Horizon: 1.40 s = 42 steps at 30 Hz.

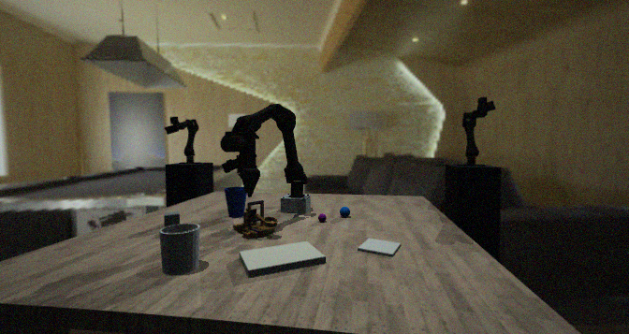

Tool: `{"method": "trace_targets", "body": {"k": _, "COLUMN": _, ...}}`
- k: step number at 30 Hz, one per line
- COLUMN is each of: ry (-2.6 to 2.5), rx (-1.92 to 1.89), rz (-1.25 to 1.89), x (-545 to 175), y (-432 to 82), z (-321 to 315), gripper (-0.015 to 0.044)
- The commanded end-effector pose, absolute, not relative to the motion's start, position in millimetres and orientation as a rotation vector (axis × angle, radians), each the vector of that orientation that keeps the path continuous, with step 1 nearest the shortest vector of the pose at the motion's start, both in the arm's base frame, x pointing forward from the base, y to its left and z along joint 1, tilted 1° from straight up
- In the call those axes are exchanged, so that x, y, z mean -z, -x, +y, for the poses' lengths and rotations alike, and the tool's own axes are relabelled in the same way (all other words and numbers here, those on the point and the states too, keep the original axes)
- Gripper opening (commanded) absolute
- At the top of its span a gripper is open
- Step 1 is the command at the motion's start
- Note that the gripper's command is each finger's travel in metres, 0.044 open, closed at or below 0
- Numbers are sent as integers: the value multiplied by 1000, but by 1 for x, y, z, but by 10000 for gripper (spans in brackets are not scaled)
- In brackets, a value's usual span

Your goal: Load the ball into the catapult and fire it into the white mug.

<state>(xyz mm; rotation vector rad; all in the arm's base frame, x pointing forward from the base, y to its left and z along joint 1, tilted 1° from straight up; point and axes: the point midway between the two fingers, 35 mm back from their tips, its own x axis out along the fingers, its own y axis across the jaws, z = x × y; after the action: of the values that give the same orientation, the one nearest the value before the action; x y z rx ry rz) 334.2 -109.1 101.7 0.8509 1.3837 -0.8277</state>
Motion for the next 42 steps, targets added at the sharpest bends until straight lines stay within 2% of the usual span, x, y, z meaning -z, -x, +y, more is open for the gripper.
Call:
{"method": "trace_targets", "body": {"k": 1, "ry": -962, "rx": 928, "rz": 1338, "x": -103, "y": -334, "z": -108, "gripper": 440}}
{"method": "trace_targets", "body": {"k": 28, "ry": -1651, "rx": 1597, "rz": 866, "x": -106, "y": -332, "z": -108, "gripper": 440}}
{"method": "trace_targets", "body": {"k": 35, "ry": -1687, "rx": 1632, "rz": 831, "x": -106, "y": -331, "z": -108, "gripper": 440}}
{"method": "trace_targets", "body": {"k": 42, "ry": -1670, "rx": 1633, "rz": 840, "x": -58, "y": -333, "z": -107, "gripper": 440}}
